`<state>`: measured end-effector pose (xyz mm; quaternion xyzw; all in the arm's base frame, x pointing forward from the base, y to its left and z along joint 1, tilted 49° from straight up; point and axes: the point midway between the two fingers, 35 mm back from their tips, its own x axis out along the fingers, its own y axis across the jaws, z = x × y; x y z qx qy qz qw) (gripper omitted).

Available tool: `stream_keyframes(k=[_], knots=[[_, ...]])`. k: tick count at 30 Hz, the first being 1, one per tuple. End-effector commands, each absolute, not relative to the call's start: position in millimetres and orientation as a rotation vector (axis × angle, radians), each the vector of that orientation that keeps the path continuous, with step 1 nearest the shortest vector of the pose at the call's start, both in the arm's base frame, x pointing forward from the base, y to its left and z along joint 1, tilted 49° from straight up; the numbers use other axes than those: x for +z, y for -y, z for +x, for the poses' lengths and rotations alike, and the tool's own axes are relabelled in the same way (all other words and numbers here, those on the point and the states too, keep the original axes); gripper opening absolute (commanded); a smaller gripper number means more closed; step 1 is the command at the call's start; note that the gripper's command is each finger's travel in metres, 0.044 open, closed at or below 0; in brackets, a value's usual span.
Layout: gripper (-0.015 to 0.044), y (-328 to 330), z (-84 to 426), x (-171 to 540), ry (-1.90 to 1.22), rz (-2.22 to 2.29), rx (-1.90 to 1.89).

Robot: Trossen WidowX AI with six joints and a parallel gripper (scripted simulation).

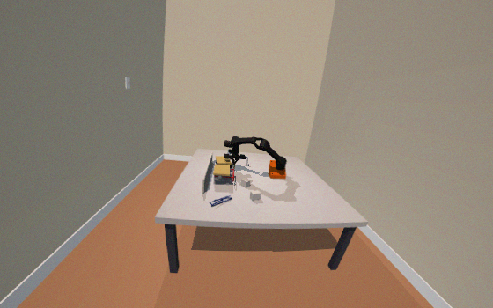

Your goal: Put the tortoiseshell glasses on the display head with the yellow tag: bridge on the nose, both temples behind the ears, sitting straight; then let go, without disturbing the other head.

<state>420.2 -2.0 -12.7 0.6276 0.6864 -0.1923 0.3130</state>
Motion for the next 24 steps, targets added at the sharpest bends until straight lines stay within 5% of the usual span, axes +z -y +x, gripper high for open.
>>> stream_keyframes(k=[1, 9, 13, 24], knots=[[0.0, 1.0, 420.4, -13.3, -1.81, 1.658, -0.507], [0.0, -1.9, 420.6, -15.3, -1.81, 1.663, -0.506], [0.0105, -0.8, 420.1, -15.3, -1.81, 1.653, -0.506], [0.0107, 6.8, 420.9, -8.2, -1.815, 1.652, -0.508]])
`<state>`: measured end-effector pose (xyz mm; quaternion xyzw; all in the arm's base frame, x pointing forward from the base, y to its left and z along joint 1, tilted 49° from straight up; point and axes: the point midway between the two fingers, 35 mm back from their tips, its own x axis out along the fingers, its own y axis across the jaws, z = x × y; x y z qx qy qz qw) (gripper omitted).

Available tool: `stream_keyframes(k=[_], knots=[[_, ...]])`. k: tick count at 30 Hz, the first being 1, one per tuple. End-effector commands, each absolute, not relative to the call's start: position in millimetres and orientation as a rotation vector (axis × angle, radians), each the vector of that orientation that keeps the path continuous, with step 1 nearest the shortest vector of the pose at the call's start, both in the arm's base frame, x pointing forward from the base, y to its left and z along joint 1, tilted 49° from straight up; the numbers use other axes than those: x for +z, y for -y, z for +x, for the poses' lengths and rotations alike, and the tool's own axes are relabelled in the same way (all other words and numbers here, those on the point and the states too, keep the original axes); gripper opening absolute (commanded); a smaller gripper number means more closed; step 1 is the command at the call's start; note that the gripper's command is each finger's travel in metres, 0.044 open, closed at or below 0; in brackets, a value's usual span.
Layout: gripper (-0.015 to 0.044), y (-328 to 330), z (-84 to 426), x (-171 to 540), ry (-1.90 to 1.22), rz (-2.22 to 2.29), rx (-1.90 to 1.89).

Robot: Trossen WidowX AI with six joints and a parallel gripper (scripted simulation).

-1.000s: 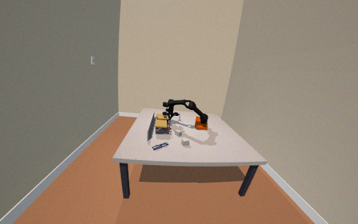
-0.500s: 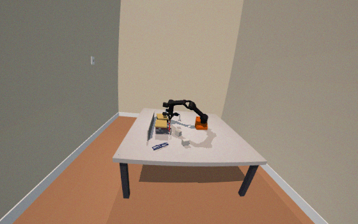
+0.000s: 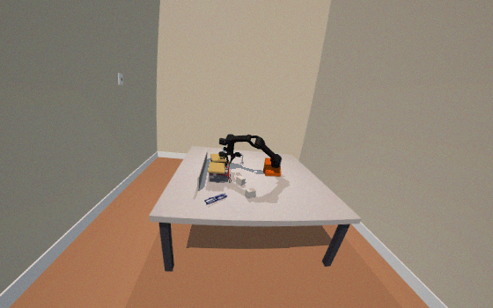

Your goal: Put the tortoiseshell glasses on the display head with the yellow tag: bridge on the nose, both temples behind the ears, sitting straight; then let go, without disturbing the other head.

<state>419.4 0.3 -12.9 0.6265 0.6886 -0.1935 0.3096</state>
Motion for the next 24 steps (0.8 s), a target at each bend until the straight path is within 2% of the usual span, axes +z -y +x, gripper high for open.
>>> stream_keyframes(k=[1, 9, 15, 24], knots=[[0.0107, 11, 421, -4, -1.818, 1.651, -0.51], [0.0107, 24, 418, 7, -1.826, 1.65, -0.512], [0.0107, 33, 386, 8, -1.827, 1.65, -0.514], [0.0107, 44, 366, 12, -1.827, 1.649, -0.515]])
